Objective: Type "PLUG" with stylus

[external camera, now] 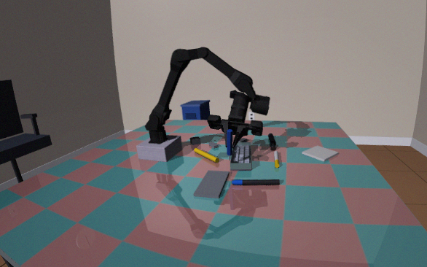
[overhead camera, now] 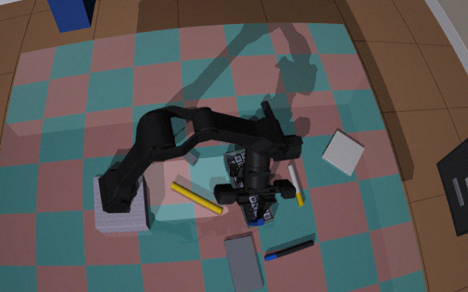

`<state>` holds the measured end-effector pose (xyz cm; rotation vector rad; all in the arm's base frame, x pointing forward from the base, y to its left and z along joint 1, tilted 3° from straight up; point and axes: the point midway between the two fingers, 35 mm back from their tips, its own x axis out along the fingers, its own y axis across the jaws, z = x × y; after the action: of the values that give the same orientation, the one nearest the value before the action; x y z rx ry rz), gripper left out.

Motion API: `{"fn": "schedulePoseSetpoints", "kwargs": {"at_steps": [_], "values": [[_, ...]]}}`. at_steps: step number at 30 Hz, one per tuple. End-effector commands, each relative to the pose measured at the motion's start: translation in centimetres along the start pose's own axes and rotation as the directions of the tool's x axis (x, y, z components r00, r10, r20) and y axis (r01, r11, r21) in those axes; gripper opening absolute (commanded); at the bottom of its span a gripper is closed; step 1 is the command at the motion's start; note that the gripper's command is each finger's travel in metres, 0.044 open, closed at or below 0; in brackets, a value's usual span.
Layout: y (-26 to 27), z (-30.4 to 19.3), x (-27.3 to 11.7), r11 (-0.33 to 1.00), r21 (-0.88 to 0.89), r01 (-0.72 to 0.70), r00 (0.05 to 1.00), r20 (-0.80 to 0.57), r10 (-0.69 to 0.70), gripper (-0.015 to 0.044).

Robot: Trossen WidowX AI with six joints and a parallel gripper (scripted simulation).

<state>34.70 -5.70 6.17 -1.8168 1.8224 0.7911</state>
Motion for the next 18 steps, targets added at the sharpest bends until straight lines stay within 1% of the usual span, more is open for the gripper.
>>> {"fn": "schedulePoseSetpoints", "kwargs": {"at_steps": [1,9,14,18], "values": [[-1.4,0.3,-2.0,0.998,-0.006,0.069,0.993,-0.094,-0.07,0.0],[-3.4,1.3,-6.2,0.977,-0.035,0.209,0.943,-0.257,-0.211,0.0],[-3.5,1.3,-6.3,0.977,-0.035,0.212,0.942,-0.26,-0.214,0.0],[-3.6,2.2,-5.4,0.977,-0.035,0.212,0.942,-0.26,-0.214,0.0]]}}
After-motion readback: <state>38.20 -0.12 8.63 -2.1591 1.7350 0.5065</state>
